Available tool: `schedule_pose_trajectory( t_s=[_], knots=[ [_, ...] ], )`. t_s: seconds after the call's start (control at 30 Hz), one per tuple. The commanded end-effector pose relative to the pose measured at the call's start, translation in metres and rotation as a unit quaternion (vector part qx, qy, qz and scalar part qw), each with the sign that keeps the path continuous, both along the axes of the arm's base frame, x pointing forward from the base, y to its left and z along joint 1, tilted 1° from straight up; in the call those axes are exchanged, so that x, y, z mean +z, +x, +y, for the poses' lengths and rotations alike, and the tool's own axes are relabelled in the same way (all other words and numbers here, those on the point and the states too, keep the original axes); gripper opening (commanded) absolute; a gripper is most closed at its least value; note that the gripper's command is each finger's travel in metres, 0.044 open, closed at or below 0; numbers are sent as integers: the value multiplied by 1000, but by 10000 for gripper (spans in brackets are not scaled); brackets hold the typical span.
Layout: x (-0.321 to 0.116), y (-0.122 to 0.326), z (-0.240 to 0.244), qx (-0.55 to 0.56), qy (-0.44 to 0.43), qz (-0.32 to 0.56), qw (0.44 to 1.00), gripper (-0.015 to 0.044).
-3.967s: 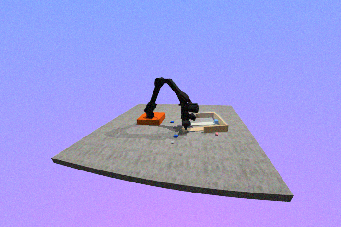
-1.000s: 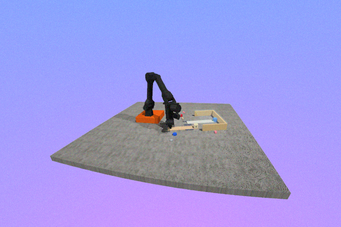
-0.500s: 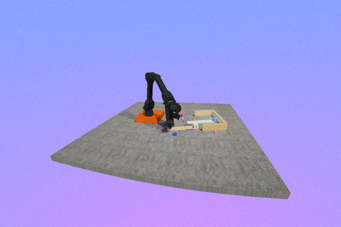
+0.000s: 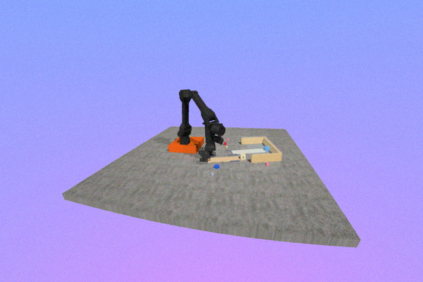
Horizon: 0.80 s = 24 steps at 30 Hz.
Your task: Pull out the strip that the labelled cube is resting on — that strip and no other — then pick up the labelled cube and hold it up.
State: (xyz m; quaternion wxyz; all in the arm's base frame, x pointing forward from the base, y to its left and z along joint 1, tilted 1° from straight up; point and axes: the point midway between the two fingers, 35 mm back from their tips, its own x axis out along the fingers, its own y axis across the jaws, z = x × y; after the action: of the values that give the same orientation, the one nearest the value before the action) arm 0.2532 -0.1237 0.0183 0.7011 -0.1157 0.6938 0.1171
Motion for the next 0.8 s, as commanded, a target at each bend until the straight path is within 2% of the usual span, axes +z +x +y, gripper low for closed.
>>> schedule_pose_trajectory(
  t_s=[0.0,0.57,0.77],
  knots=[
    [11,2,-1,-3,-3,1,1000,0],
    [21,73,21,-4,-2,-2,1000,440],
    [26,96,29,-4,-2,-3,1000,440]
  ],
)
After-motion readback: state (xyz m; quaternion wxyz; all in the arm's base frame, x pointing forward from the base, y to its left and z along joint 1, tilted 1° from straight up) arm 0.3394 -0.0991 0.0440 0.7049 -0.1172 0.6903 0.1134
